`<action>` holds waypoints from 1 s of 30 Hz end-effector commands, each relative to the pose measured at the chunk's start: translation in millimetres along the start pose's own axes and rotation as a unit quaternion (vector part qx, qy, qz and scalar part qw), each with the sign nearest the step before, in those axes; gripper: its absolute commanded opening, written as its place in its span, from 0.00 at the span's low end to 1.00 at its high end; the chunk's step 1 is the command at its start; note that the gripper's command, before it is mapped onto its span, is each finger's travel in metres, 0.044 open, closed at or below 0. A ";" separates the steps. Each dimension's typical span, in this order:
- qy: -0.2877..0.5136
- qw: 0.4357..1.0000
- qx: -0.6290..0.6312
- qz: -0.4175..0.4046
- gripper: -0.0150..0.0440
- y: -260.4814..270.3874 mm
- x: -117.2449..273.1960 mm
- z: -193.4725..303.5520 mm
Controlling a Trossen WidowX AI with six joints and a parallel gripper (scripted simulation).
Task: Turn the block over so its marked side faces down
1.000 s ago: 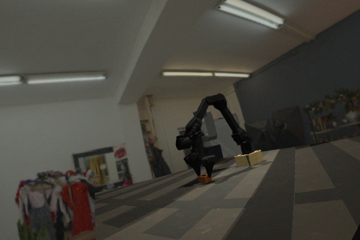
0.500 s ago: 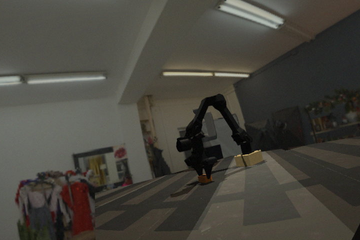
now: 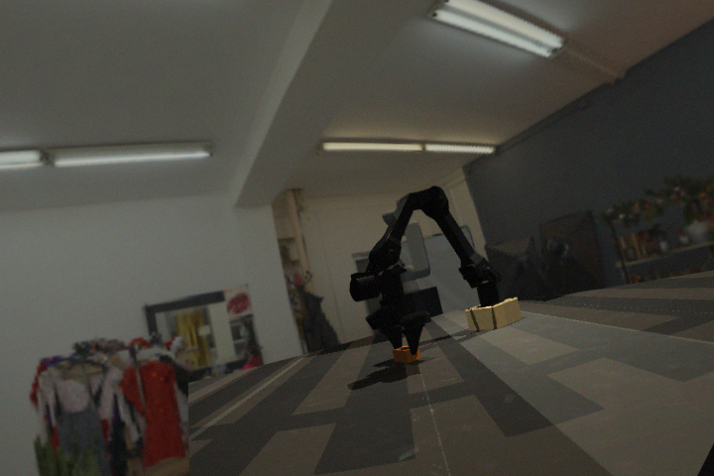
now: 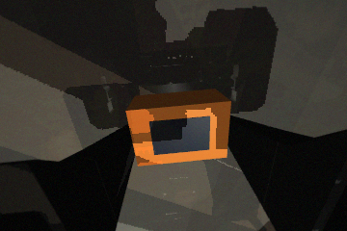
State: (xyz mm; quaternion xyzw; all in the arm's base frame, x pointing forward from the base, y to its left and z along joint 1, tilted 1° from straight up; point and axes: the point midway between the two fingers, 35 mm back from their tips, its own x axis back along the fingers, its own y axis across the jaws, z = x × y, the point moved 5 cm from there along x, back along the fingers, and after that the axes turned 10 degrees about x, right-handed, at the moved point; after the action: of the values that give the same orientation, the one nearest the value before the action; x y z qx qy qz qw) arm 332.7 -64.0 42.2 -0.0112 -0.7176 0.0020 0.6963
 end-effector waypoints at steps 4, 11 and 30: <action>0.000 1.000 0.001 0.000 0.35 -0.1 18.3 -0.5; 0.000 1.000 0.001 0.000 0.25 0.0 29.5 -0.2; -0.140 0.990 0.001 0.024 0.25 2.1 17.1 11.7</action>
State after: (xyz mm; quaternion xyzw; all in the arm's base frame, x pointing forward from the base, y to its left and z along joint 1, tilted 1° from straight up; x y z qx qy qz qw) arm 322.4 -61.8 56.4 -0.0259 -0.7916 0.0162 0.6103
